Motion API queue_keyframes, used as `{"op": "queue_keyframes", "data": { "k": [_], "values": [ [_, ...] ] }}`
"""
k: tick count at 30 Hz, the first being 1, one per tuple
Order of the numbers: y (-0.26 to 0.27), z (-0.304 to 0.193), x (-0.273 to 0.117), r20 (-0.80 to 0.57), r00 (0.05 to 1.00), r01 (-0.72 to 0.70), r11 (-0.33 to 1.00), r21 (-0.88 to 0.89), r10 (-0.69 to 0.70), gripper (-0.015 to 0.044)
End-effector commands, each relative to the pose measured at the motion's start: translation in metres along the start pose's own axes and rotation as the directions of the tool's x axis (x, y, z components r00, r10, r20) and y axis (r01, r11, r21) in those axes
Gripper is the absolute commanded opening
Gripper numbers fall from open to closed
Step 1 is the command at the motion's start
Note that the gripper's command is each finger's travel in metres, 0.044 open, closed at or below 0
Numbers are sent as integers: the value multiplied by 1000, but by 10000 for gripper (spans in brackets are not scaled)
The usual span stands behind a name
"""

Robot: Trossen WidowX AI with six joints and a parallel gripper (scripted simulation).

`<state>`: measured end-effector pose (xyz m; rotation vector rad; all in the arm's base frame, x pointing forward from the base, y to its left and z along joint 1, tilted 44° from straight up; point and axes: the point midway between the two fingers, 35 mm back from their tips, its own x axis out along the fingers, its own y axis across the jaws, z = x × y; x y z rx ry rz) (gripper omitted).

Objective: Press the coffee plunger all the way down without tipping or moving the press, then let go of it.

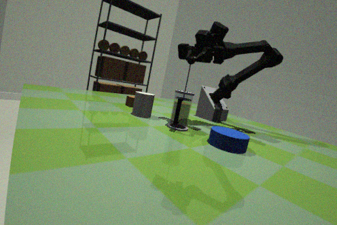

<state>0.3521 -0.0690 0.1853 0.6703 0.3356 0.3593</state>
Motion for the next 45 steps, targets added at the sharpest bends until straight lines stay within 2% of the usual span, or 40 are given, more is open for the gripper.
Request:
{"op": "queue_keyframes", "data": {
  "k": [1,45],
  "values": [
    [-1,-6,5,-3,1000,3,1000,4,-3,116],
    [-3,-63,51,-1,1000,3,1000,6,-3,116]
  ]
}}
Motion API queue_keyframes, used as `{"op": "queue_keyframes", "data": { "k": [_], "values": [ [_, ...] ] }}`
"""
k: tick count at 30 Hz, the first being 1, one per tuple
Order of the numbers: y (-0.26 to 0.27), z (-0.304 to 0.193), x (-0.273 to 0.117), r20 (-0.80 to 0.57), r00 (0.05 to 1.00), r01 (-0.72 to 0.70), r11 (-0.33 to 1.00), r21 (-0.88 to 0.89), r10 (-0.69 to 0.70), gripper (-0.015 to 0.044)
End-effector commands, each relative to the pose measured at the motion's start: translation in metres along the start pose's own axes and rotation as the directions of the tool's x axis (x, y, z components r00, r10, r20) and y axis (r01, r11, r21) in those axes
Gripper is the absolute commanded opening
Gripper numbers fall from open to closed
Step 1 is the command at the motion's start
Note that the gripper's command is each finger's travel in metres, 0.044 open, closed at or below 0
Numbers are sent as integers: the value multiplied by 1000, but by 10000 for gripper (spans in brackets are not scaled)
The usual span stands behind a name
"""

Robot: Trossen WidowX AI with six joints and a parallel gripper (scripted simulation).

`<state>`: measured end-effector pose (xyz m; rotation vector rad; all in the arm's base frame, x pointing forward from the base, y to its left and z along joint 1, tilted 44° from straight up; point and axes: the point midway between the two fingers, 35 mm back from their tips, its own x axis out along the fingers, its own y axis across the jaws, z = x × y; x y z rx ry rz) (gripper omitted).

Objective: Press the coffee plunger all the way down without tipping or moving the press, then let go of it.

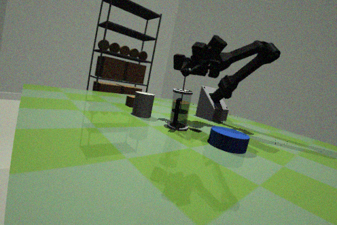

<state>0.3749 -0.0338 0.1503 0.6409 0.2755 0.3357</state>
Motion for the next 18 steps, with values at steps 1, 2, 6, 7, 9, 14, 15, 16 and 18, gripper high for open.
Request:
{"op": "queue_keyframes", "data": {
  "k": [1,2,6,7,9,14,15,16,18],
  "values": [
    [1,-29,8,-60,998,-6,999,44,8,116],
    [1,-30,10,-59,998,-6,999,44,8,116],
    [1,-33,15,-58,998,-7,999,44,9,116],
    [1,-33,16,-58,998,-7,999,44,9,116],
    [1,-32,18,-58,998,-7,999,44,10,116],
    [0,-31,21,-57,998,-8,999,44,10,116],
    [0,-31,21,-57,998,-8,999,44,10,116],
    [0,-30,21,-57,998,-8,999,44,10,116],
    [0,-30,22,-57,998,-8,999,44,10,116]
  ]
}}
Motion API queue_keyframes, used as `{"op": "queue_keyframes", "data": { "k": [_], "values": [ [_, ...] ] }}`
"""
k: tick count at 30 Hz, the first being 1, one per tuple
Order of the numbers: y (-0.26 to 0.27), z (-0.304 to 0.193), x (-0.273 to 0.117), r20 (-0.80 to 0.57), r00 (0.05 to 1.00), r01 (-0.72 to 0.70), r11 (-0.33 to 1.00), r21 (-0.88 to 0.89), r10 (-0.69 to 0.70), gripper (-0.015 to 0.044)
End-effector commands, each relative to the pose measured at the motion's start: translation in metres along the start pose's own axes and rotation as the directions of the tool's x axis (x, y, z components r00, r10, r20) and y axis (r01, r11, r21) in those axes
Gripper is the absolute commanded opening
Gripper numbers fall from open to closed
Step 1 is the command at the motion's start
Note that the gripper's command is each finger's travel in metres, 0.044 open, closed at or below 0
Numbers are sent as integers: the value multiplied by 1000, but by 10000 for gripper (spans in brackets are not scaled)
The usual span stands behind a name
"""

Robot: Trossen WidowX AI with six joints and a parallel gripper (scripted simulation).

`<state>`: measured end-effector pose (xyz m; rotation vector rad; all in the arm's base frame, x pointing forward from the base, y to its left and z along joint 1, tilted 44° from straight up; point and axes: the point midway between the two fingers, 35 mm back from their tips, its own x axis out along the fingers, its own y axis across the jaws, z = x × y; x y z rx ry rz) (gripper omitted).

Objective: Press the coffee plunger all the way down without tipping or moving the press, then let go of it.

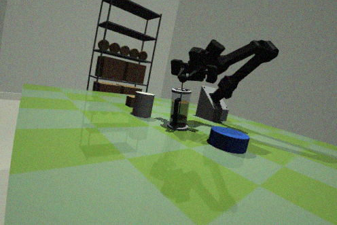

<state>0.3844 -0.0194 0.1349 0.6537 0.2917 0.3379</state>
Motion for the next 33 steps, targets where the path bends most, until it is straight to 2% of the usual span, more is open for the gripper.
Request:
{"op": "queue_keyframes", "data": {
  "k": [1,33],
  "values": [
    [0,-13,6,-44,999,-9,1000,29,10,116],
    [-2,-8,11,-43,999,-9,1000,28,10,116]
  ]
}}
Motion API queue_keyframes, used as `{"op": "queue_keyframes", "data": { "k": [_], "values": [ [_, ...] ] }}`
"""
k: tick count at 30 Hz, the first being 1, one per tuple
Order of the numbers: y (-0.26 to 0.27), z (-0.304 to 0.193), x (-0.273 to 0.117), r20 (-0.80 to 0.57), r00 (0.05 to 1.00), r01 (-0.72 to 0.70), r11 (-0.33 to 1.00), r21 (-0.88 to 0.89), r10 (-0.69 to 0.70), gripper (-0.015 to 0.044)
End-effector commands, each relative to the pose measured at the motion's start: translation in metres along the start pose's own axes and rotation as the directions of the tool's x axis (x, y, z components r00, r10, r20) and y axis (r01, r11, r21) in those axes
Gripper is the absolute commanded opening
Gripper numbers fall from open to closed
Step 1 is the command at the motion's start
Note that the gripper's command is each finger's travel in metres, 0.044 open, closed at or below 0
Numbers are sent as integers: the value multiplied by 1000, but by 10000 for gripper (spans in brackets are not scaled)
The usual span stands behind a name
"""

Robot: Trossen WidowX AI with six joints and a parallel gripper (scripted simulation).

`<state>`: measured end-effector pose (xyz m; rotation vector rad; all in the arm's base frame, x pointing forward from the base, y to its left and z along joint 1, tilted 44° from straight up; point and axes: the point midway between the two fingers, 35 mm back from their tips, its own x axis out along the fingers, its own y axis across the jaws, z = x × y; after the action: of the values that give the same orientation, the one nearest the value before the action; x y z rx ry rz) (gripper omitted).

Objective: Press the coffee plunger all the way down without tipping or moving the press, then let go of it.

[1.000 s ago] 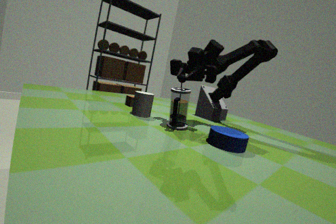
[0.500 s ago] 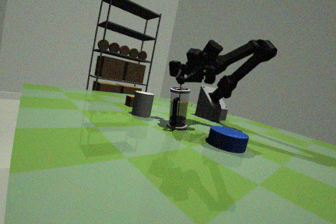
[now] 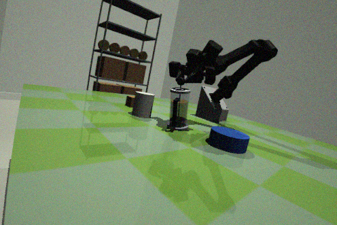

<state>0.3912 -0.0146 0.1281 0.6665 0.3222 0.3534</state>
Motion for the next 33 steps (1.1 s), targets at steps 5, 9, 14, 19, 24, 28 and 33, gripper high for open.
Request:
{"op": "queue_keyframes", "data": {
  "k": [5,9,14,19,24,28,33],
  "values": [
    [0,-3,3,-12,1000,-2,1000,12,2,116],
    [0,0,1,-1,1000,-1,1000,1,1,116],
    [0,0,1,-1,1000,-1,1000,1,1,116],
    [0,0,1,-1,1000,-1,1000,1,1,195],
    [0,0,1,-1,1000,-1,1000,1,1,326],
    [0,0,1,-1,1000,-1,1000,1,1,431],
    [-1,5,-4,-3,1000,1,1000,2,-1,440]
  ]
}}
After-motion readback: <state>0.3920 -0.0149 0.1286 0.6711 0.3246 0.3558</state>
